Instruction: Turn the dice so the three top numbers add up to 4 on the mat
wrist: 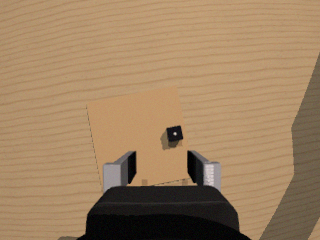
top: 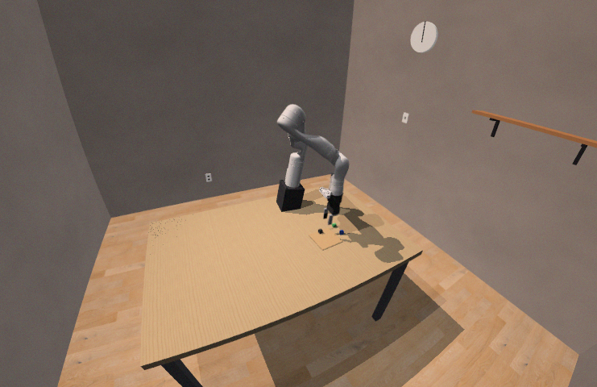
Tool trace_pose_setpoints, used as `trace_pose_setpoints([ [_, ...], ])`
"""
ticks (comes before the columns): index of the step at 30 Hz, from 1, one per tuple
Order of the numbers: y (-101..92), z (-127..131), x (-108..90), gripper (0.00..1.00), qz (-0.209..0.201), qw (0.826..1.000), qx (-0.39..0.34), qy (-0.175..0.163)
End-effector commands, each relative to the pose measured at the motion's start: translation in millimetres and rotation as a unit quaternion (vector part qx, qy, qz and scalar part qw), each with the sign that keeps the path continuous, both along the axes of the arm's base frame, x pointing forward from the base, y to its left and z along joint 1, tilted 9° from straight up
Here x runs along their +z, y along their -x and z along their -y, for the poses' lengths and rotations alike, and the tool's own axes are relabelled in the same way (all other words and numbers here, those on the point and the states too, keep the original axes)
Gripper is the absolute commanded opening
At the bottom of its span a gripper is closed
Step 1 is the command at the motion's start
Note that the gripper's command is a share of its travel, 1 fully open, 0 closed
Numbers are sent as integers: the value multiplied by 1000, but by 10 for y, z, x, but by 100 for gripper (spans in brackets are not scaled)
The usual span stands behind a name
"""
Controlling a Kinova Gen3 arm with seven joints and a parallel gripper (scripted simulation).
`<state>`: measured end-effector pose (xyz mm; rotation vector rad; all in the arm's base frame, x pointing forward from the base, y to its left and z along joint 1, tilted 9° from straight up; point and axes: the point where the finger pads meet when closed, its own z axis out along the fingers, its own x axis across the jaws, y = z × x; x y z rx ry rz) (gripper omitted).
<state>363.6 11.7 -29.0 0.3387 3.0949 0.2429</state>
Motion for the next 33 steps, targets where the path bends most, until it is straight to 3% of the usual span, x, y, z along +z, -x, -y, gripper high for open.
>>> trace_pose_setpoints([
  [1,-217,-359,-1,100,-1,1000,-16,-1],
  [6,-417,-766,15,100,-11,997,-75,-5],
  [12,-445,-839,18,100,-13,996,-85,-6],
  [13,-445,-839,18,70,-13,996,-85,-6],
  [33,-445,-839,18,70,-13,996,-85,-6],
])
